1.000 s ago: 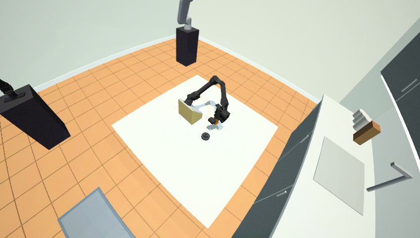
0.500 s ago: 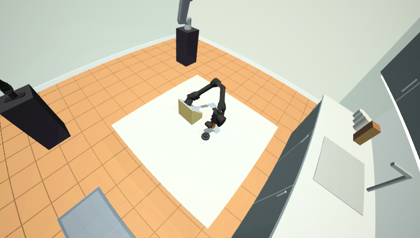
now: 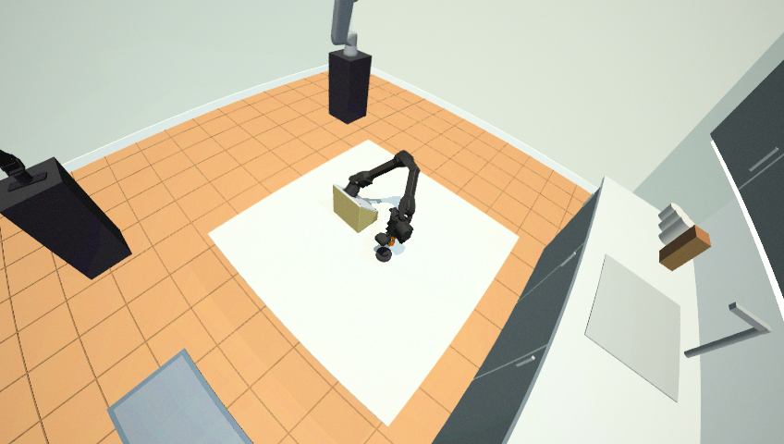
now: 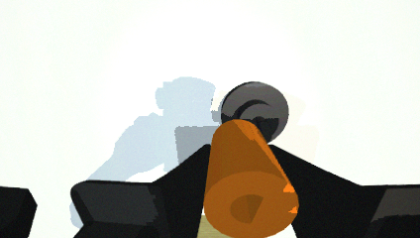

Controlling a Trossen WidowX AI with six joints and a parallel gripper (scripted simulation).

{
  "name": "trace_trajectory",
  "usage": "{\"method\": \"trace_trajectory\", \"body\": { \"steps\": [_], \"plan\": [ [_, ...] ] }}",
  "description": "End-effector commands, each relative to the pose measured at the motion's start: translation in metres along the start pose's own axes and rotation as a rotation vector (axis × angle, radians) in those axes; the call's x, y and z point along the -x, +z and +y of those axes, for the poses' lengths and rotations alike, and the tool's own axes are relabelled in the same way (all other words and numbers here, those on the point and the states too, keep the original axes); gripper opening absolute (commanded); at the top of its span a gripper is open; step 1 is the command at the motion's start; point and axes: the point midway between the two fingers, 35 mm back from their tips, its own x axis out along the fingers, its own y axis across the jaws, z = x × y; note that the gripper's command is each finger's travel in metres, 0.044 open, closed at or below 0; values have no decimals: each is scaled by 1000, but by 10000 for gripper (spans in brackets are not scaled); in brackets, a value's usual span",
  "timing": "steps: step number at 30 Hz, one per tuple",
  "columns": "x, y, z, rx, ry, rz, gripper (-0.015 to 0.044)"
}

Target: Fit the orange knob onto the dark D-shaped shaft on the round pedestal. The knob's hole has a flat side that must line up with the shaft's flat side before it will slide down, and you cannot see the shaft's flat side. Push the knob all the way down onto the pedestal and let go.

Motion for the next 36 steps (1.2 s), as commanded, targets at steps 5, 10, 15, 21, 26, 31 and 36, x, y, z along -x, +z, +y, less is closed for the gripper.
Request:
{"method": "trace_trajectory", "body": {
  "steps": [5, 10, 15, 21, 26, 31, 36],
  "plan": [
    [-7, -2, -27, 8, -1, 0, 0],
    [-9, -2, -29, 8, 0, 0, 0],
    [-23, -2, -29, 8, 0, 0, 0],
    [-33, -2, -29, 8, 1, 0, 0],
    [-31, -2, -28, 13, 1, 0, 0],
    [-31, -2, -28, 13, 1, 0, 0],
    [-32, -1, -27, 13, 1, 0, 0]
  ]
}}
